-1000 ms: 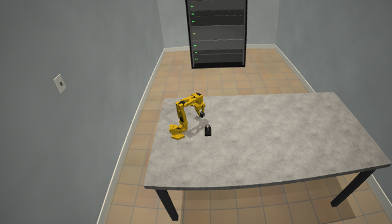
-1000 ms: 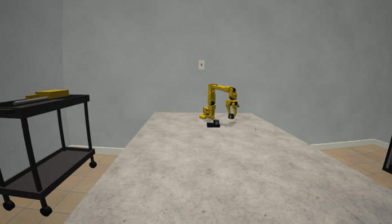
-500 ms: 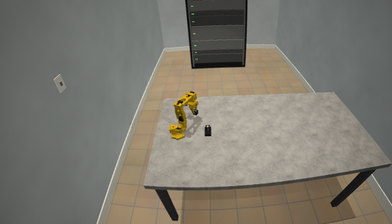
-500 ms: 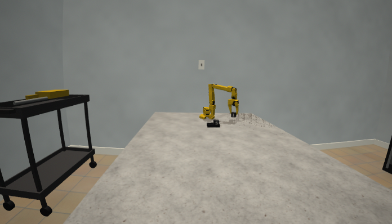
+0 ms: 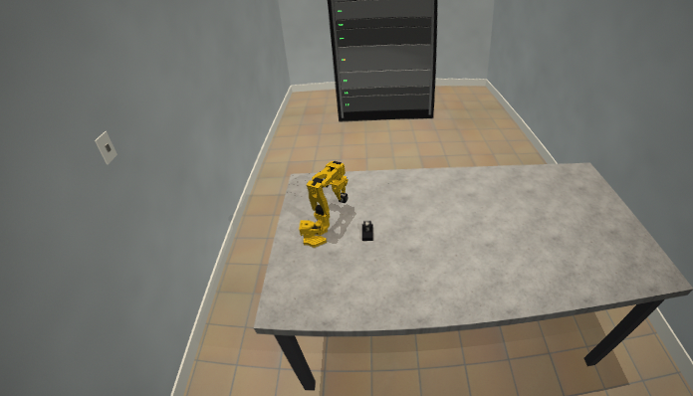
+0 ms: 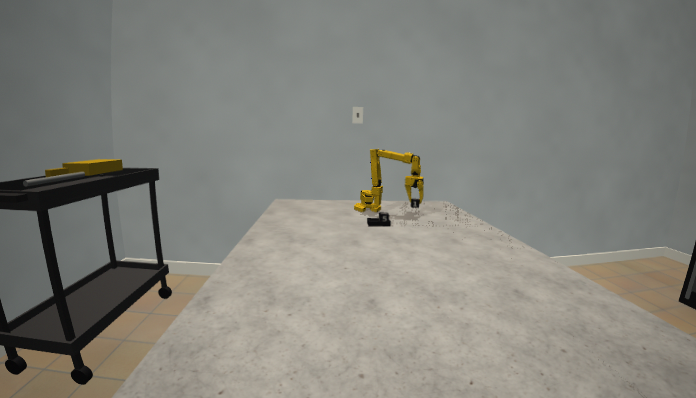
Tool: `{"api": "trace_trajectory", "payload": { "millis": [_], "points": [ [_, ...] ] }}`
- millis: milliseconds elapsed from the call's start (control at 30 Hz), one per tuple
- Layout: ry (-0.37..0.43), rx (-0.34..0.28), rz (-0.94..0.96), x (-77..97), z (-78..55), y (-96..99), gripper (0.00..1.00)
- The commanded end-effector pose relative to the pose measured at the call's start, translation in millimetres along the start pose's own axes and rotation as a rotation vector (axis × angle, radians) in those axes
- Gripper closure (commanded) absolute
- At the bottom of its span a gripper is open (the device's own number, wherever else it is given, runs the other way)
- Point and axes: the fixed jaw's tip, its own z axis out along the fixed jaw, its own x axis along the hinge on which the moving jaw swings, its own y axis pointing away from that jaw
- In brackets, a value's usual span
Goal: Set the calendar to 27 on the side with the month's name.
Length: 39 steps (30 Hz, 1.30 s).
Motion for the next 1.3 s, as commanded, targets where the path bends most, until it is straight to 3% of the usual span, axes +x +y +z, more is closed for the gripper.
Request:
{"api": "trace_trajectory", "payload": {
  "millis": [0, 1267],
  "points": [
    [-0.001, 0.041, -0.007, -1.7, -4.6, 0.9, 1.00],
    [-0.001, 0.041, -0.007, -1.7, 3.3, 0.6, 1.00]
  ]
}}
